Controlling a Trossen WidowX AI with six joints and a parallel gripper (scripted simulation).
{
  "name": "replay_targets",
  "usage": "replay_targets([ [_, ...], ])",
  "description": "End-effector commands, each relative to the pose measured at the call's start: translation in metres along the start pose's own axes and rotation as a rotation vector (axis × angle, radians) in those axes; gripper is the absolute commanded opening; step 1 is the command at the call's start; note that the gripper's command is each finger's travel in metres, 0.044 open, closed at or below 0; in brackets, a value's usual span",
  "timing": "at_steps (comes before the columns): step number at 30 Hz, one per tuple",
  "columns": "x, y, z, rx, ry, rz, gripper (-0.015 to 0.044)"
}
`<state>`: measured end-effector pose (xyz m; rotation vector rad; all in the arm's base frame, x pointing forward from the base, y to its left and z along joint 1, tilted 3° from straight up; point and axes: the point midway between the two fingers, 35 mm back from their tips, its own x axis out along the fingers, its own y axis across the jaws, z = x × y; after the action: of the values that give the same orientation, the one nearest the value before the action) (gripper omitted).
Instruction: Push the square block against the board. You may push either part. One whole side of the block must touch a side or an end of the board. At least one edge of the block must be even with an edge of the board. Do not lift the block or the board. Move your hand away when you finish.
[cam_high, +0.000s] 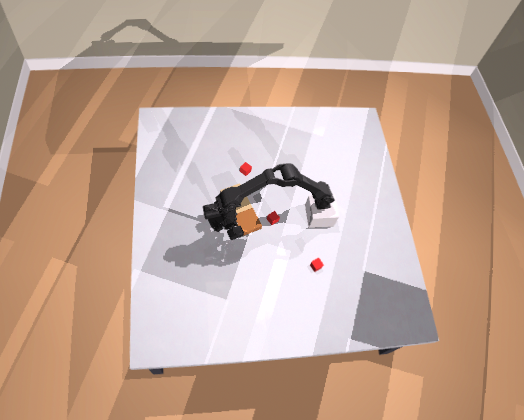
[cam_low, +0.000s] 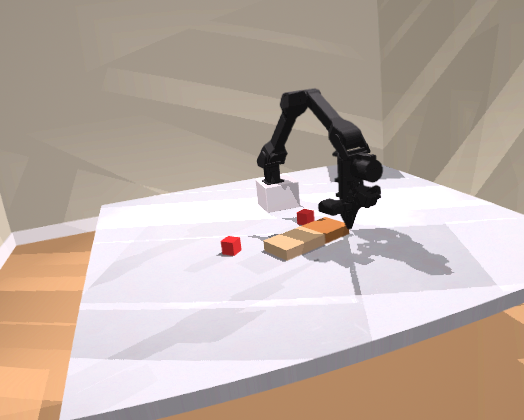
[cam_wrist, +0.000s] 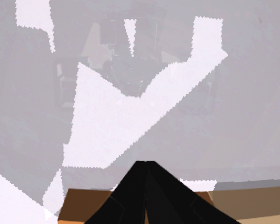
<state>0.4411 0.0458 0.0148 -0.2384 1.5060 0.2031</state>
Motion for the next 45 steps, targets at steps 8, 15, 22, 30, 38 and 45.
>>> replay_targets([
  [8,-0.020,0.006,0.001,-0.120,-0.038,-0.009,0.0000],
  [15,-0.020,0.021,-0.013,-0.362,-0.034,-0.012,0.0000],
  [22,-0.020,0.034,-0.028,-0.605,-0.029,-0.014,0.0000],
  [30,-0.019,0.048,-0.046,-0.882,-0.024,-0.015,0.0000],
  [38,-0.017,0.061,-0.066,-1.159,-0.019,-0.016,0.0000],
  [45,-0.015,0.072,-0.085,-1.401,-0.014,-0.016,0.0000],
])
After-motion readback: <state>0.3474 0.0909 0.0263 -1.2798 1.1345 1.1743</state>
